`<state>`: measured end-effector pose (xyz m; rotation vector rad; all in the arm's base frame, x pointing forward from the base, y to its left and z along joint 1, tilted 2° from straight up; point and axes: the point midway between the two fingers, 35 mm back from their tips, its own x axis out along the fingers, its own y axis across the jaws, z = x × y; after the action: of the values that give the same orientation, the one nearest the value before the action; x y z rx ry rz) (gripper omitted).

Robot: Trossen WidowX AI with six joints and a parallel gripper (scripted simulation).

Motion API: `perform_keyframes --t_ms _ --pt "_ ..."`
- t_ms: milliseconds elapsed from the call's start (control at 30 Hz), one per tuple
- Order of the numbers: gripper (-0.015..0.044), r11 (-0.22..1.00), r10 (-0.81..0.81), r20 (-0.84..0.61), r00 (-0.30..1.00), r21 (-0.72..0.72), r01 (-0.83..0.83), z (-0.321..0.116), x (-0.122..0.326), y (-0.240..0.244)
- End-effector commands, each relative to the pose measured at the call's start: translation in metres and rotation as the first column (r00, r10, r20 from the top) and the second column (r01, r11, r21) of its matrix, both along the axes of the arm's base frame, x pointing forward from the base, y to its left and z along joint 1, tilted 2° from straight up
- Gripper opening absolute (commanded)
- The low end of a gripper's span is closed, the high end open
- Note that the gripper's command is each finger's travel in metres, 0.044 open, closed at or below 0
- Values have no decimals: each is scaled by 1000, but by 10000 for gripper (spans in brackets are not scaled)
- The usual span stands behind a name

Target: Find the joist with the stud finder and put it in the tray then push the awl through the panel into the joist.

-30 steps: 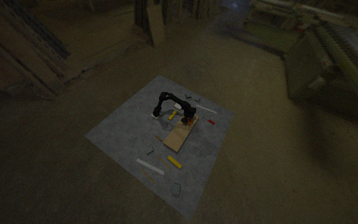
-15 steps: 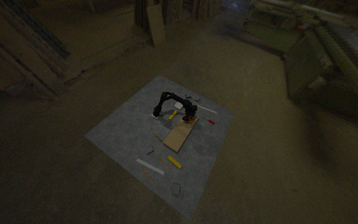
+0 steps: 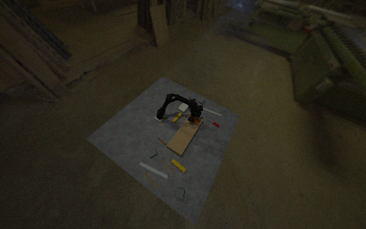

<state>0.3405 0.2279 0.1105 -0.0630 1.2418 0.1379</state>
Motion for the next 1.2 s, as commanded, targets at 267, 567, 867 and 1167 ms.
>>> perform_keyframes --t_ms 267,567,867,1167 --pt "0 1000 5 -3 1000 9 -5 1 -4 24" --pt "0 1000 2 0 1000 3 -2 1 -3 20" --pt "0 1000 5 -3 1000 8 -5 0 -2 10" --pt "0 1000 5 -3 1000 6 -5 -1 1 -8"
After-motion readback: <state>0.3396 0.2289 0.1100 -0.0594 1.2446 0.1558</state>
